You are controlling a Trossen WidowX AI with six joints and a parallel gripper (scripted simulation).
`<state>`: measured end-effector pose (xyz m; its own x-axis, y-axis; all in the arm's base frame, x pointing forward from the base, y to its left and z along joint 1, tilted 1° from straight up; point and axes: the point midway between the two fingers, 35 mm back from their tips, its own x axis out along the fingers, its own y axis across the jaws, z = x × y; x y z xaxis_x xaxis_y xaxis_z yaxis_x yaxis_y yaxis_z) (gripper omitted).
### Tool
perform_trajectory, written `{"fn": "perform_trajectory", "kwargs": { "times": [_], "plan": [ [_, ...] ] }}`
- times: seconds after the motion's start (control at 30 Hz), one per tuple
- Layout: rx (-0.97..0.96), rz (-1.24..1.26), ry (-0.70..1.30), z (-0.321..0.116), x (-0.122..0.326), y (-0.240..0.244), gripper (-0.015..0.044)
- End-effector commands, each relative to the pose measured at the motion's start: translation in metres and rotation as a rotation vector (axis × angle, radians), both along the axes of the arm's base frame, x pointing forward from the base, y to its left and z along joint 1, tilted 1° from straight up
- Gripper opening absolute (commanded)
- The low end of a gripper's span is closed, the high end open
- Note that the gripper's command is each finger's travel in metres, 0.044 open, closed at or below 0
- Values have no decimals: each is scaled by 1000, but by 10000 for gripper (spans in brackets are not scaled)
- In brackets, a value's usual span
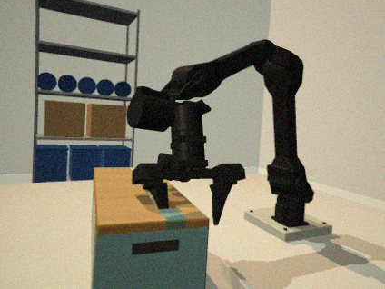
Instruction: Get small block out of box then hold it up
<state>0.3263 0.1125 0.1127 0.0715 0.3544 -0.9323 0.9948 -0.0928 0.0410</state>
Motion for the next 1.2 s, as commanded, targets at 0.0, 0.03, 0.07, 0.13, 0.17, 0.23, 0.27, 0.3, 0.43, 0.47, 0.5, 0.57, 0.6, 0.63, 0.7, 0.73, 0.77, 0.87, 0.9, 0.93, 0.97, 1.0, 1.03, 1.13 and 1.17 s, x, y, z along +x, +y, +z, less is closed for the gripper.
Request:
{"fn": "perform_trajectory", "kwargs": {
  "times": [0.0, 0.03, 0.07, 0.13, 0.17, 0.23, 0.27, 0.3, 0.43, 0.47, 0.5, 0.57, 0.6, 0.63, 0.7, 0.73, 0.77, 0.87, 0.9, 0.93, 0.97, 1.0, 1.03, 1.13, 1.17],
  "plan": [
    [-3, -3, -2, 0, 3, 10, 400],
    [-2, -3, -2, 0, 3, 13, 400],
    [-2, -3, -2, 0, 3, 16, 400],
    [-2, -3, -2, 2, 3, 16, 400],
    [-2, -3, -2, 7, 3, 16, 400],
    [-1, -2, -2, 20, 3, 15, 400],
    [0, -1, -2, 29, 3, 14, 400],
    [0, -1, -1, 39, 2, 13, 400],
    [1, 1, -1, 64, -2, 9, 400],
    [1, 1, -1, 64, -2, 9, 400],
    [1, 1, -1, 64, -2, 9, 400],
    [1, 1, -1, 64, -2, 9, 400],
    [2, -3, -3, 60, 0, 10, 400],
    [1, -2, -16, 62, 1, 11, 374],
    [-2, 27, -116, 80, 6, 21, 321],
    [-17, 89, -156, 83, 6, 24, 295],
    [-33, 153, -181, 82, 6, 24, 285],
    [-81, 344, -252, 81, 4, 26, 285],
    [-96, 408, -275, 80, 3, 27, 285],
    [-112, 472, -298, 80, 2, 27, 285],
    [-132, 553, -325, 80, 1, 28, 285],
    [-157, 653, -359, 79, 0, 29, 285],
    [-182, 753, -391, 78, -1, 31, 285],
    [-256, 1058, -480, 77, -4, 34, 285],
    [-280, 1160, -508, 77, -5, 35, 285]
  ]
}}
